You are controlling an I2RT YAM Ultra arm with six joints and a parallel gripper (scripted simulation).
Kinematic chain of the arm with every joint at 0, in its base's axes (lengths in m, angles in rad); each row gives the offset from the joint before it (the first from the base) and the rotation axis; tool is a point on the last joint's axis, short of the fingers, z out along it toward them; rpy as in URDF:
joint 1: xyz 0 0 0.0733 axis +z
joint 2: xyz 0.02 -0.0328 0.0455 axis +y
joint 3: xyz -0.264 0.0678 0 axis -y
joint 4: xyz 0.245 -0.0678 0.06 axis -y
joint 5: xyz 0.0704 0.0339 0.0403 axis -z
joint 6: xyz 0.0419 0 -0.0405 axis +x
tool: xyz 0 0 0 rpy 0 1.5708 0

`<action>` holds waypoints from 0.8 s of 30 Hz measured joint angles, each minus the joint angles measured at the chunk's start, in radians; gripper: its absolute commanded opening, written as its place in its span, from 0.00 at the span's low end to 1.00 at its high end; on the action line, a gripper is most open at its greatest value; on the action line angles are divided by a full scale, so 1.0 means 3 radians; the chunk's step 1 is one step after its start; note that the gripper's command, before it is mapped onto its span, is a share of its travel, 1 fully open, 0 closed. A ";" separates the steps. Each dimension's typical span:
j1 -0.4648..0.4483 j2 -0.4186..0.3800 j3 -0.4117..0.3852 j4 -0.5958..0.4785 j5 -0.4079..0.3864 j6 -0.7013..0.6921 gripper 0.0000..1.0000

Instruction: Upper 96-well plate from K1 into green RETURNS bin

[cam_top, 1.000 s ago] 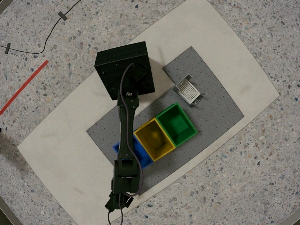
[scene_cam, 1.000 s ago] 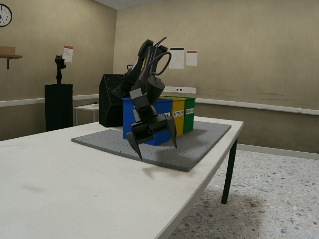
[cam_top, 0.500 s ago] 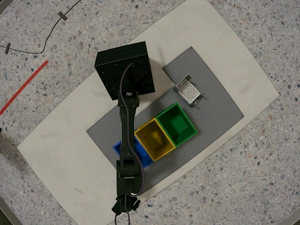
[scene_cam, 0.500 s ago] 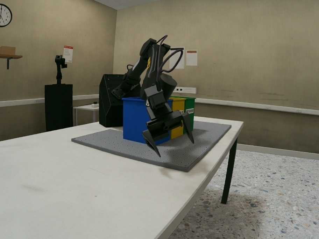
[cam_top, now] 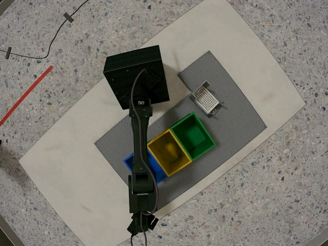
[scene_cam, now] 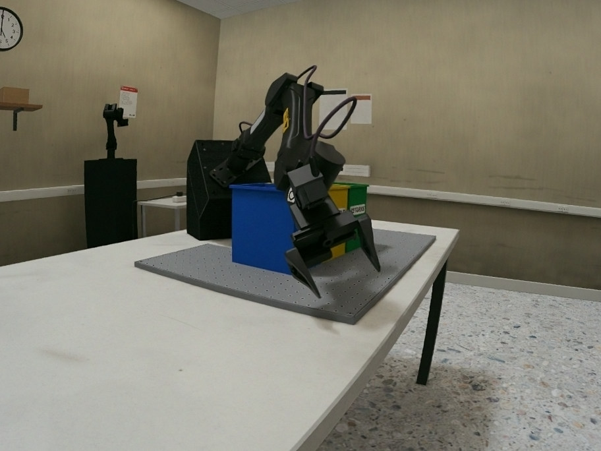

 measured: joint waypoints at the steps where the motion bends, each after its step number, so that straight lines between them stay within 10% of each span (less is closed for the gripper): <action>1: 0.0000 -0.0003 0.0000 0.0000 0.0008 -0.0003 1.00; 24: 0.0000 -0.0008 0.0000 0.0000 0.0028 -0.0013 1.00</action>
